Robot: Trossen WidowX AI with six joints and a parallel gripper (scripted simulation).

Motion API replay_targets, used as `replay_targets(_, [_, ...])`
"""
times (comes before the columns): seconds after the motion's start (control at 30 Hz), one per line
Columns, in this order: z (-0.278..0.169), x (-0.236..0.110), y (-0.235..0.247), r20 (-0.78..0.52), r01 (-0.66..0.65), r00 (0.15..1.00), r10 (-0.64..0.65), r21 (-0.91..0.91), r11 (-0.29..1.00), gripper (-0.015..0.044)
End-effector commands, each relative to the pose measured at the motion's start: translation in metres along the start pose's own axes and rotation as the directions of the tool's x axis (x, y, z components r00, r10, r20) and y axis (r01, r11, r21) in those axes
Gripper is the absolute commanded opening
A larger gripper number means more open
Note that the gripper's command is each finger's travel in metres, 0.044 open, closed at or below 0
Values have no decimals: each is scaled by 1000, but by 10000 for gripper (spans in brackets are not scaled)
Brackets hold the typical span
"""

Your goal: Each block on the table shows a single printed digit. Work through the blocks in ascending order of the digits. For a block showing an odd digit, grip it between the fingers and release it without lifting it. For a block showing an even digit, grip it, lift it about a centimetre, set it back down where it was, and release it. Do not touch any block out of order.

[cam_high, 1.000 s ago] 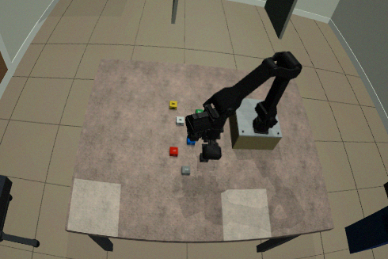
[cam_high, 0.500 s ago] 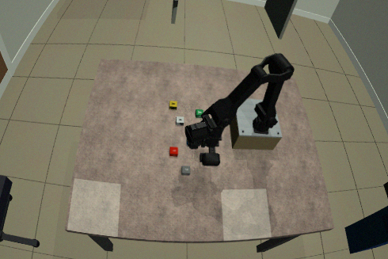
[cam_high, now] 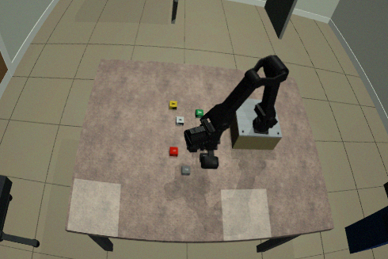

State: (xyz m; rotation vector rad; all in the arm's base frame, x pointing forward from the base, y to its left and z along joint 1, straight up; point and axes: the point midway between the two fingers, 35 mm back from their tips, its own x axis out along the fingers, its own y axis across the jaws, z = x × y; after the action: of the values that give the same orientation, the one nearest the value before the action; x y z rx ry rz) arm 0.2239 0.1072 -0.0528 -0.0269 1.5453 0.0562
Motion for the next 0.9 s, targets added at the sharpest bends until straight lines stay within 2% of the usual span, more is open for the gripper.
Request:
replay_targets(0.0, [-2, 5, -1, -5, 5, 1000, -5, 5, 1000, 400])
replay_targets(0.37, [-2, 5, -1, -5, 5, 1000, -5, 5, 1000, 120])
replay_targets(0.87, [-2, 5, -1, -5, 5, 1000, -5, 5, 1000, 120])
